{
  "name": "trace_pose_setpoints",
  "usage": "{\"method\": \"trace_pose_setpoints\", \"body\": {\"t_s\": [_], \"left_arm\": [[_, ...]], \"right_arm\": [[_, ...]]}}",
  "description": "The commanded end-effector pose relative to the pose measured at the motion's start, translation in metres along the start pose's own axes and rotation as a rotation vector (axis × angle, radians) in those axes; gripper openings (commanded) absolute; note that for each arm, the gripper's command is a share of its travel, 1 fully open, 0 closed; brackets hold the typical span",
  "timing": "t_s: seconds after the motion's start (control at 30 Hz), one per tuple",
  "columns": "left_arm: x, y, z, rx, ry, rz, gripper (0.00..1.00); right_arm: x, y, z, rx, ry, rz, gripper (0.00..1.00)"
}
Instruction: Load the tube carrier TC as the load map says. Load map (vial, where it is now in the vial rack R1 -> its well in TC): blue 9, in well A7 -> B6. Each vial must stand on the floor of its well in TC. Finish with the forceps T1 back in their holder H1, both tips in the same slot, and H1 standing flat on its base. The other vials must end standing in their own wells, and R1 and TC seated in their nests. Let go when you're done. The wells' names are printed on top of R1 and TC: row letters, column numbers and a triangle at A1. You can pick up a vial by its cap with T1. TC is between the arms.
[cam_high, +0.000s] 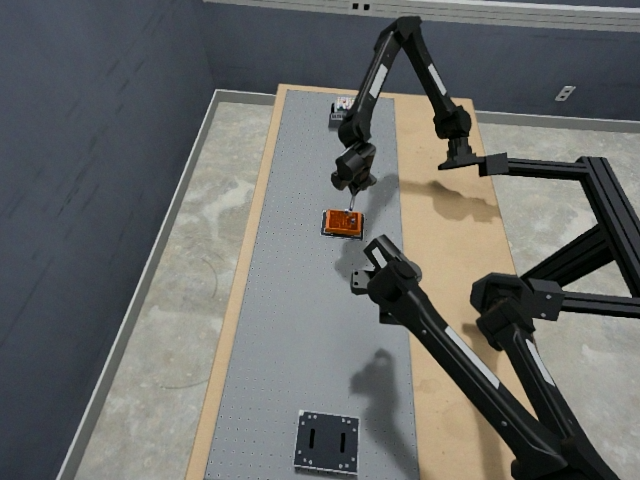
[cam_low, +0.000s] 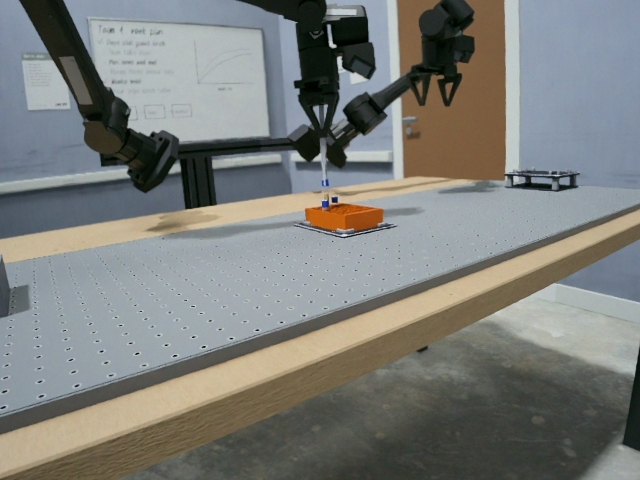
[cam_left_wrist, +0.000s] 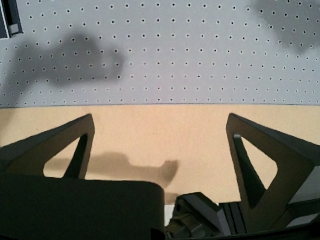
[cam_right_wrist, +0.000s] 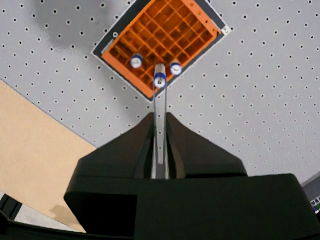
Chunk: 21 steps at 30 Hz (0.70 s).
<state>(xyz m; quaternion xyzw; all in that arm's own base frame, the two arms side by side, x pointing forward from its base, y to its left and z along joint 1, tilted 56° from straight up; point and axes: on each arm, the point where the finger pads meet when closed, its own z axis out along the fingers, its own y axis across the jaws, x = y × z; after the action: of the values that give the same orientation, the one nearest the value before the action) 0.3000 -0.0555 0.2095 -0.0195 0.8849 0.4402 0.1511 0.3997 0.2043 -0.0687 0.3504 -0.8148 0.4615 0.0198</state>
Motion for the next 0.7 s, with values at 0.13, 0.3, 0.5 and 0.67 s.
{"method": "trace_pose_setpoints", "body": {"t_s": [0.13,0.3,0.5,0.67], "left_arm": [[-0.0057,0.0025,-0.0052,0.003,-0.006,-0.015,1.0],[-0.0057,0.0025,-0.0052,0.003,-0.006,-0.015,1.0],[-0.0057,0.0025,-0.0052,0.003,-0.006,-0.015,1.0],[-0.0057,0.0025,-0.0052,0.003,-0.006,-0.015,1.0]], "right_arm": [[-0.0022,-0.0026,0.0103,-0.005,0.005,0.001,0.09],[-0.002,-0.0024,0.0112,-0.005,0.005,0.001,0.09],[-0.0019,-0.0024,0.0125,-0.007,0.005,0.002,0.09],[-0.0031,-0.0034,0.013,-0.006,0.003,0.005,0.09]]}}
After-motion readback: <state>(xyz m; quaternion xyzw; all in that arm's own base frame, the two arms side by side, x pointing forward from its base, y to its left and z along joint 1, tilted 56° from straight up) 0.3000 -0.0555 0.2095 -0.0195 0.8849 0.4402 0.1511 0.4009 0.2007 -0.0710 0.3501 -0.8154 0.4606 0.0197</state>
